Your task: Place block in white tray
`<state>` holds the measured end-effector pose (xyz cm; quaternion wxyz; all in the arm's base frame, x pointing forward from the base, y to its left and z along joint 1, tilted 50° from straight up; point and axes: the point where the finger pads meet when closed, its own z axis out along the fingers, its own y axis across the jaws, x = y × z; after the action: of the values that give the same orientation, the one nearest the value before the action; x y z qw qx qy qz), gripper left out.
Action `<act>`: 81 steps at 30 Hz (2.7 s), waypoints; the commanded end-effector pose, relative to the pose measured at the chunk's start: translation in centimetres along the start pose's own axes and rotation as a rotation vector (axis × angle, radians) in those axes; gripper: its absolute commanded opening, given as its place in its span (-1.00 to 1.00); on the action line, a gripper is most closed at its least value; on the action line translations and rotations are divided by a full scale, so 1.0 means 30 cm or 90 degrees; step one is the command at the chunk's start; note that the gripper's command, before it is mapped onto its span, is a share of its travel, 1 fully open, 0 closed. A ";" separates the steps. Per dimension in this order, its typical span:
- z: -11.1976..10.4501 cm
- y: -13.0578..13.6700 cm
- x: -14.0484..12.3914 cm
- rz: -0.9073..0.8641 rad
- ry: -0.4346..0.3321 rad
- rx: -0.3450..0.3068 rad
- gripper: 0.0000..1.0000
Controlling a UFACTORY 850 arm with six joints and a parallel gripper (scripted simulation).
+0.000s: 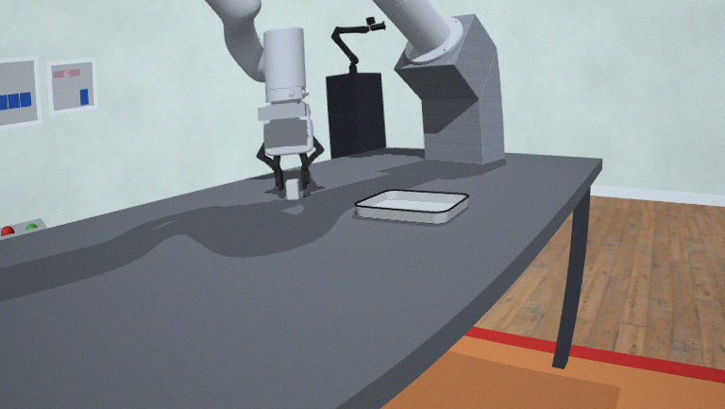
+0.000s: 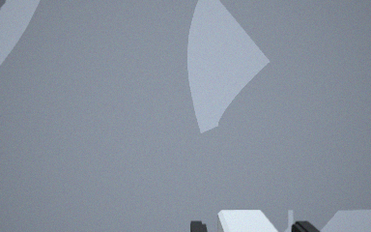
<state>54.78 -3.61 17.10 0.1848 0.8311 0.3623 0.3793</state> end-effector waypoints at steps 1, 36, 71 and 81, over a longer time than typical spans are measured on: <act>0.042 0.001 0.001 0.000 0.000 0.000 -0.06; 0.055 0.001 0.001 0.000 0.000 0.000 -1.00; -0.041 0.001 0.001 0.000 0.000 0.000 -1.00; -0.118 0.001 0.001 0.000 0.000 0.000 -1.00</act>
<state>52.91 -3.53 18.67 0.1848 0.8311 0.3623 0.3794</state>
